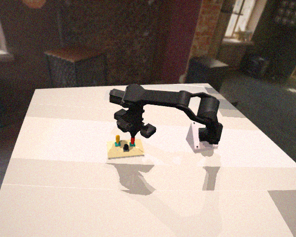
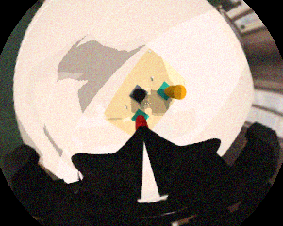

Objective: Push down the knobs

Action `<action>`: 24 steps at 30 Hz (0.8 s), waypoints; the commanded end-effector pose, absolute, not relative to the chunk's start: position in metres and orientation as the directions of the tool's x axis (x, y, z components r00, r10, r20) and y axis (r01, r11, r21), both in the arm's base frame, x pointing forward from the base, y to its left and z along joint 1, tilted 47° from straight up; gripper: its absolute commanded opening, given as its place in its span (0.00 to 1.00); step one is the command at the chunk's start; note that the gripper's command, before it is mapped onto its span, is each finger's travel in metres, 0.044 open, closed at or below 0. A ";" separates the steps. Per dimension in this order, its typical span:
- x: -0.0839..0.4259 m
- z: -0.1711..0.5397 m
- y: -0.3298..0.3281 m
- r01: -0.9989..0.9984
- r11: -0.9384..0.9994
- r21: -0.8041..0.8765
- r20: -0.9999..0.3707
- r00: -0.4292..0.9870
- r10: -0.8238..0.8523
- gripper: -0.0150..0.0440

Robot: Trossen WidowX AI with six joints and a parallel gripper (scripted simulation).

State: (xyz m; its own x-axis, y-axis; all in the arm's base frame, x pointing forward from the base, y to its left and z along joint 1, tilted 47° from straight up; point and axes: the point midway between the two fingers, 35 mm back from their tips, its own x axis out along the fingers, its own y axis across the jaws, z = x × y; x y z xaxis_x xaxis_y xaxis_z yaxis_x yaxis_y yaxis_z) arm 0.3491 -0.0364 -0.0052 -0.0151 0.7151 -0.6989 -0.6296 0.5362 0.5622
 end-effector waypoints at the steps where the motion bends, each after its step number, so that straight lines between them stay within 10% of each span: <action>1: 0.349 -0.007 -0.033 -0.628 0.533 0.567 -0.695 -0.017 0.719 0.25; 24: 0.350 0.007 -0.047 -0.628 0.533 0.567 -0.695 -0.017 0.719 0.25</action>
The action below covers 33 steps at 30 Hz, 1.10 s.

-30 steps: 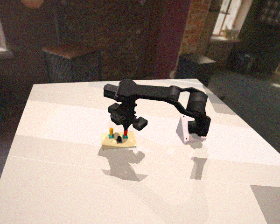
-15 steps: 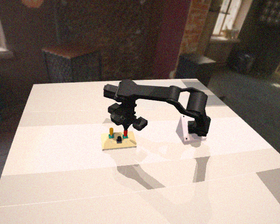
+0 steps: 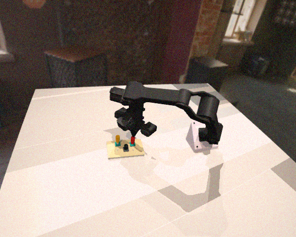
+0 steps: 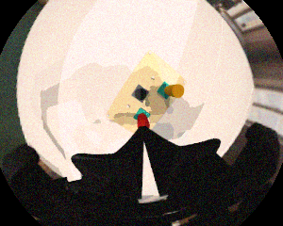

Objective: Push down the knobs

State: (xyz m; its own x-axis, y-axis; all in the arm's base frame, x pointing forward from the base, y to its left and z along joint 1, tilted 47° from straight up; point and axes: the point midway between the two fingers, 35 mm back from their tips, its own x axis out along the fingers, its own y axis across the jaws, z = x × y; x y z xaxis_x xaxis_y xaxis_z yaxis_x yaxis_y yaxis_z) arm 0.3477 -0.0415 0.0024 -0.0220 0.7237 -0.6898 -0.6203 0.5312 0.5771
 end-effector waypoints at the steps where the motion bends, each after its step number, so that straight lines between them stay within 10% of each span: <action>1: 0.350 0.007 -0.047 -0.628 0.533 0.567 -0.695 -0.017 0.719 0.25; 9: 0.348 0.003 -0.043 -0.620 0.532 0.577 -0.690 -0.021 0.724 0.61; 17: 0.357 0.021 -0.040 -0.760 0.456 0.463 -0.711 -0.012 0.703 0.25; 33: 0.382 0.021 -0.051 -0.986 0.107 0.125 -0.706 -0.013 0.708 0.25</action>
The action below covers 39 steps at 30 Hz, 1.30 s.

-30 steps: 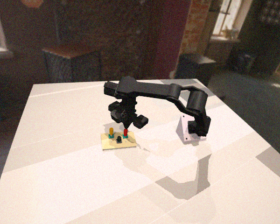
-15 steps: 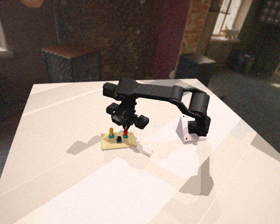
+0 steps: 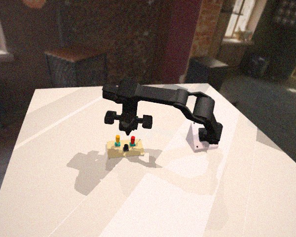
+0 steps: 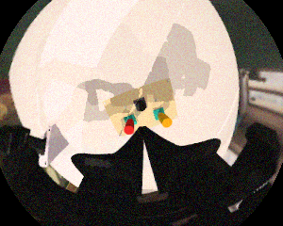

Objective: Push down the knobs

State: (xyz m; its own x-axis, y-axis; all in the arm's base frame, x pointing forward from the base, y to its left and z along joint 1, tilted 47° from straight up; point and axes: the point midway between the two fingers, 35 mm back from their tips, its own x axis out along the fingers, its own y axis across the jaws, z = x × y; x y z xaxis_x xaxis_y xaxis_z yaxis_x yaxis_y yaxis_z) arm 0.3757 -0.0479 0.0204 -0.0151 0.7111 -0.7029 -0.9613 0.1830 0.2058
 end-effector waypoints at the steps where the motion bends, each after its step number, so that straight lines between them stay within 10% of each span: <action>1: 0.383 0.021 -0.052 -0.991 0.082 0.101 -0.705 -0.013 0.709 0.25; 26: 0.415 0.017 -0.068 -0.751 -0.468 -0.466 -0.696 -0.015 0.718 0.25; 39: 0.416 0.013 -0.064 -0.736 -0.479 -0.478 -0.696 -0.015 0.718 0.25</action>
